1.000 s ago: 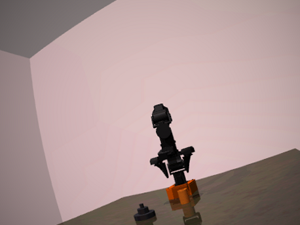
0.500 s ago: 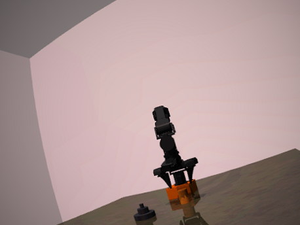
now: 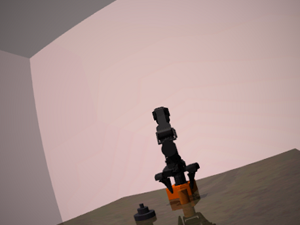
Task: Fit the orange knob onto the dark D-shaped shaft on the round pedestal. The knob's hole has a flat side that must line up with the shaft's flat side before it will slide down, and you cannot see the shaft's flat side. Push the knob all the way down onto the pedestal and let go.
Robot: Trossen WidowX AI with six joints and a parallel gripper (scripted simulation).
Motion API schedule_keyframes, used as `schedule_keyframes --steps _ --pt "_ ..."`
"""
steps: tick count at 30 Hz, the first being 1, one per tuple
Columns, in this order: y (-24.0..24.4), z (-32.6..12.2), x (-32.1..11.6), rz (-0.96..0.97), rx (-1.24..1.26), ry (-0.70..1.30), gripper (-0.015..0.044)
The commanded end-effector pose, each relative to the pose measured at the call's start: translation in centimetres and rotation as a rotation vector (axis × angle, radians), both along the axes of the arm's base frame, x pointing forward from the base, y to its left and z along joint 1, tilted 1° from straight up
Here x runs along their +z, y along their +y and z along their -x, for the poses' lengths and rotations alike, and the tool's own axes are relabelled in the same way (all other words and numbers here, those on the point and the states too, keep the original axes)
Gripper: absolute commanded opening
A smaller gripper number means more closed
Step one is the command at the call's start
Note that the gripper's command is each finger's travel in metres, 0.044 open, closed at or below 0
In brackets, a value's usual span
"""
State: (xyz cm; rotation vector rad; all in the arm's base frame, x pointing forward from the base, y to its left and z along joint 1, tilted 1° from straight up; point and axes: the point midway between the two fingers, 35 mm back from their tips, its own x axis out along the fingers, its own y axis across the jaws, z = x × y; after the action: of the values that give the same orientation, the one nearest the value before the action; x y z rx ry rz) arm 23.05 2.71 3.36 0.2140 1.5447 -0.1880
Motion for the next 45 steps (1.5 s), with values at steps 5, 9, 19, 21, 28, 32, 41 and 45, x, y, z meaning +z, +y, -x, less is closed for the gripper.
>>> schedule_keyframes --steps 5,9,19,21,28,32,41,45 --pt "0.0 0.0 -1.3 0.003 -0.003 0.002 0.0440" --pt "0.0 0.0 -1.9 0.003 -0.004 0.002 0.0440" --pt "0.0 0.1 -3.5 0.003 -0.004 0.002 0.0440" --pt "0.0 0.1 -3.8 0.003 -0.003 0.002 0.0440" --pt "0.0 0.2 -4.5 0.003 -0.003 0.002 0.0414" --pt "0.0 0.2 -4.5 0.003 -0.003 0.002 0.0309" --pt "0.0 0.2 -4.5 0.003 -0.003 0.002 0.0151" --pt "0.0 0.1 -4.2 0.003 -0.003 0.002 0.0065"
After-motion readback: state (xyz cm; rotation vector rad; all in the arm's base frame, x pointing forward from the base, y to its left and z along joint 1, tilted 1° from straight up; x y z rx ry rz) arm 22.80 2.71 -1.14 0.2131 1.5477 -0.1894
